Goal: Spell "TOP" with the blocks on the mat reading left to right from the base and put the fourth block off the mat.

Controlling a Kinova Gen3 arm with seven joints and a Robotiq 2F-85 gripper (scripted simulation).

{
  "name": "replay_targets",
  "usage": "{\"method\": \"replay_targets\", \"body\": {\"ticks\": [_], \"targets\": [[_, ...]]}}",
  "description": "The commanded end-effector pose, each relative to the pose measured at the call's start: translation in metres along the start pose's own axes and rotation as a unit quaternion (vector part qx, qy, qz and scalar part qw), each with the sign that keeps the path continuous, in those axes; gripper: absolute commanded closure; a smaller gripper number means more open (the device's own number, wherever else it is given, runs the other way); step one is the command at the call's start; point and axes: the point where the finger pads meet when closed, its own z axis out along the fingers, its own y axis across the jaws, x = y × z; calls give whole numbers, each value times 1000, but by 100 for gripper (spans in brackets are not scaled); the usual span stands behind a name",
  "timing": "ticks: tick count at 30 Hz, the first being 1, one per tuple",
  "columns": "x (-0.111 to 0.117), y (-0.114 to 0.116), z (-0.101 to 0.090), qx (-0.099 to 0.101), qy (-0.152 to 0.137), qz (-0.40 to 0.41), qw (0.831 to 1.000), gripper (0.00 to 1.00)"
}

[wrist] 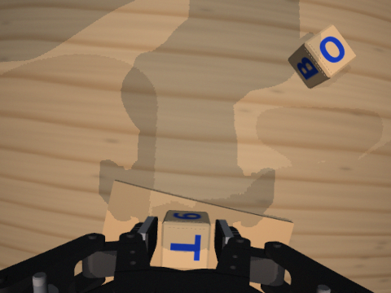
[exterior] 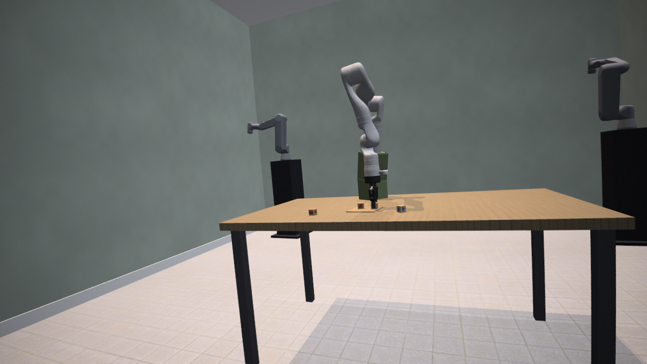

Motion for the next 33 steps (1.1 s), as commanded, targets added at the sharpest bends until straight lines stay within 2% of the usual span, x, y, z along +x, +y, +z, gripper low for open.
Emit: {"method": "replay_targets", "body": {"ticks": [1, 9, 14, 16, 27, 31, 33], "targets": [[0, 1, -1, -1, 0, 0, 1000, 54], [0, 1, -2, -1, 0, 0, 1000, 54], [0, 1, -16, -1, 0, 0, 1000, 54], [0, 1, -16, -1, 0, 0, 1000, 54], [0, 1, -72, -1, 0, 0, 1000, 54], [0, 1, -86, -1, 0, 0, 1000, 54], [0, 1, -86, -1, 0, 0, 1000, 54]]}}
